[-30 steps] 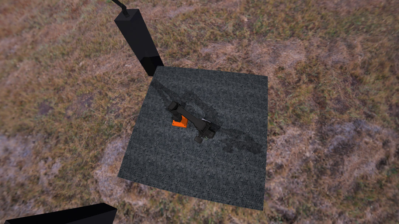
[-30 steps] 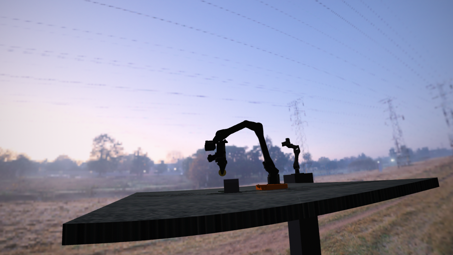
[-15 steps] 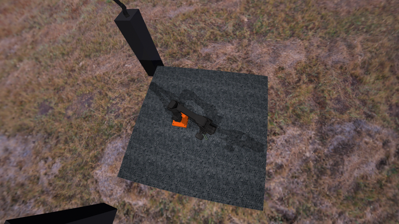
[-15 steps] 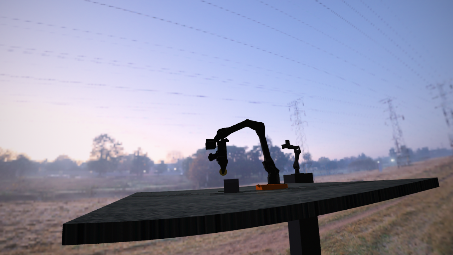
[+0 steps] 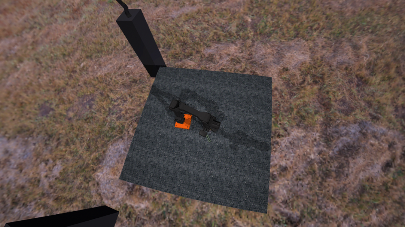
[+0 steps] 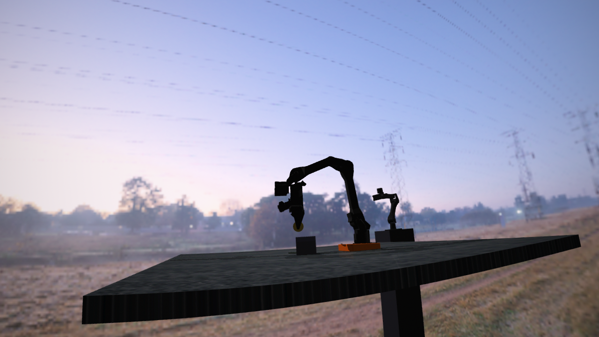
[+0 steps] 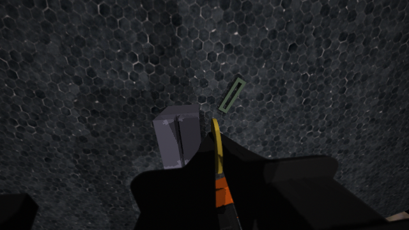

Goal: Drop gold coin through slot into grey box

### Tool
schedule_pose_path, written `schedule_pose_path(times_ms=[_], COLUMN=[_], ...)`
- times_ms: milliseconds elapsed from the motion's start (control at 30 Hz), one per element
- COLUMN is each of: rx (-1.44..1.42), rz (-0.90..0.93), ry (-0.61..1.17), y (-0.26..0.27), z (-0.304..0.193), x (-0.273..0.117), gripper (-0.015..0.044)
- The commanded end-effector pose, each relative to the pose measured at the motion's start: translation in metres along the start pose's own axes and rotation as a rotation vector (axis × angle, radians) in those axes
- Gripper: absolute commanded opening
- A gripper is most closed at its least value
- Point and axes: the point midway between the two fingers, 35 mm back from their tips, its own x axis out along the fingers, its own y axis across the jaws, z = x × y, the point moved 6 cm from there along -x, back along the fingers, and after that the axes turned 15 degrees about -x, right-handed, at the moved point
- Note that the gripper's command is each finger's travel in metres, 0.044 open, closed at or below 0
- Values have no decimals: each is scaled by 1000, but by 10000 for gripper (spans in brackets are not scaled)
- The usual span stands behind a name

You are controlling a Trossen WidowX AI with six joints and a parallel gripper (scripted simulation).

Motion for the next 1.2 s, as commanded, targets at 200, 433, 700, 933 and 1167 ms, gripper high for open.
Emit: schedule_pose_path(times_ms=[200, 433, 700, 933, 1167], rx=[2, 2, -1, -2, -1], rz=[10, 11, 8, 6, 7], ry=[7, 8, 3, 2, 2], y=[27, 44, 47, 46, 49], z=[-9, -16, -16, -15, -18], x=[2, 3, 1, 1, 3], gripper=[0, 0, 0, 0, 0])
